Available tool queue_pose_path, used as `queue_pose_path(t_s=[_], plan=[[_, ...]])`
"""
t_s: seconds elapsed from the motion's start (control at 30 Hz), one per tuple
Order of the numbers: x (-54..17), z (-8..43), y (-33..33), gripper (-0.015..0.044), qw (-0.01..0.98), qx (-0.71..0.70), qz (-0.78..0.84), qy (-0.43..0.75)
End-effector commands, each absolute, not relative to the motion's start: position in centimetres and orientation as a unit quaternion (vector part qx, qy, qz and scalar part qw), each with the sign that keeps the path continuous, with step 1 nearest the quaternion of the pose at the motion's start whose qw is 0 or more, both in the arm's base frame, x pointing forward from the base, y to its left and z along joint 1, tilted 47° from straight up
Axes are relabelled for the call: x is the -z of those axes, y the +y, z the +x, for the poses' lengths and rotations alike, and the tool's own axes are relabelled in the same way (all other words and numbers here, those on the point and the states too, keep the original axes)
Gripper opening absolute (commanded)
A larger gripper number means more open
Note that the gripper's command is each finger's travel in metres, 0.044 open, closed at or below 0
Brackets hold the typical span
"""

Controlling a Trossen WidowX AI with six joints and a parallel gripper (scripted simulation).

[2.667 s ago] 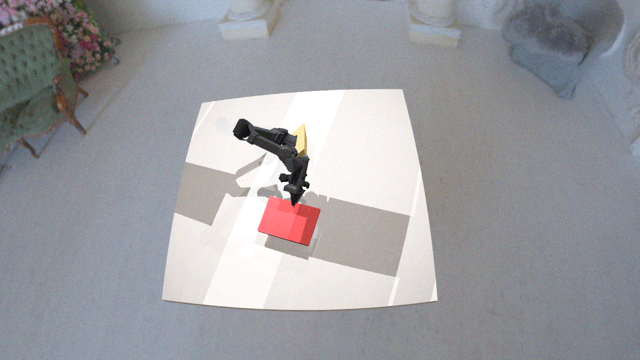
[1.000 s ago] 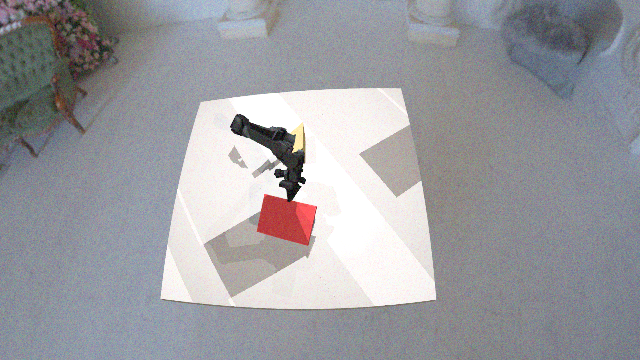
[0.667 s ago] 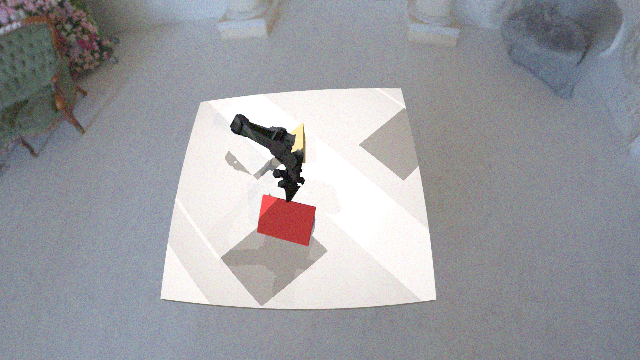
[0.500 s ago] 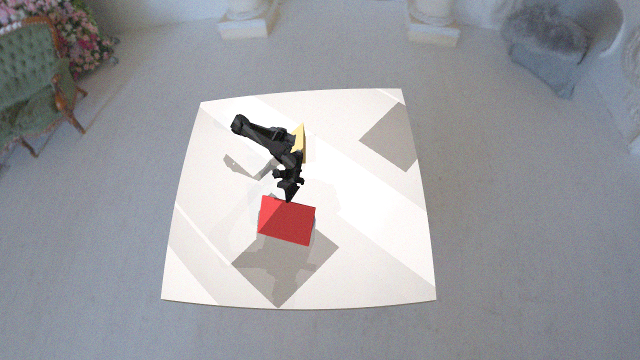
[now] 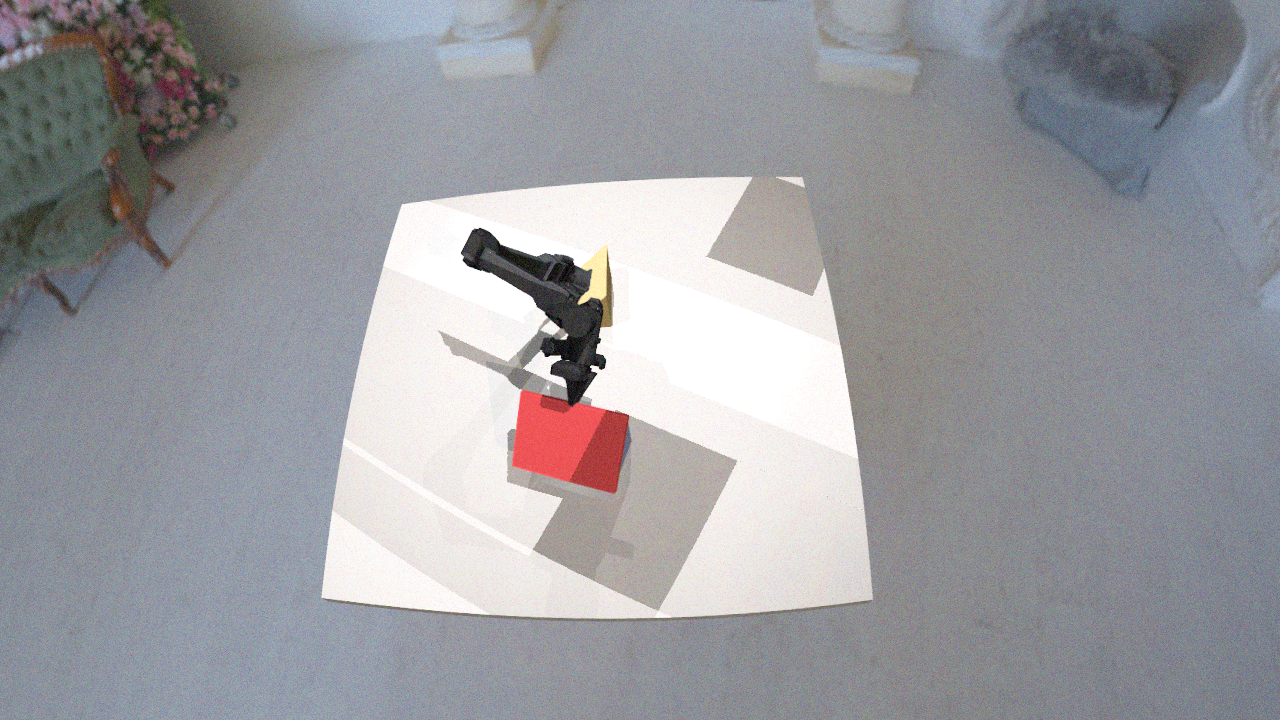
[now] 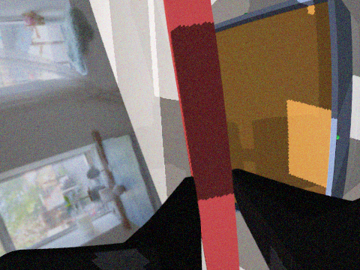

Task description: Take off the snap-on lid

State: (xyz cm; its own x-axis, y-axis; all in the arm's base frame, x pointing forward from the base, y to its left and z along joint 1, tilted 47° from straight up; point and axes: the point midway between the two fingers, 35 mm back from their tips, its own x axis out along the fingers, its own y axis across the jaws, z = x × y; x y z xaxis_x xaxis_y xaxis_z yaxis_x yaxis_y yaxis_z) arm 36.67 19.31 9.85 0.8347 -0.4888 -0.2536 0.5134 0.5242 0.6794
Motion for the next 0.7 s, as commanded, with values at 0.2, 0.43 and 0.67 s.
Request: queue_pose_path(t_s=[0.2, 0.43, 0.67], plan=[[-11.0, 36.5, 20.6, 0.0000, 0.872, 0.284, 0.399, 0.012], [-11.6, 36.3, 21.2, 0.0000, 0.872, 0.284, 0.399, 0.012], [-12.3, 36.2, 21.9, 0.0000, 0.872, 0.284, 0.399, 0.012]])
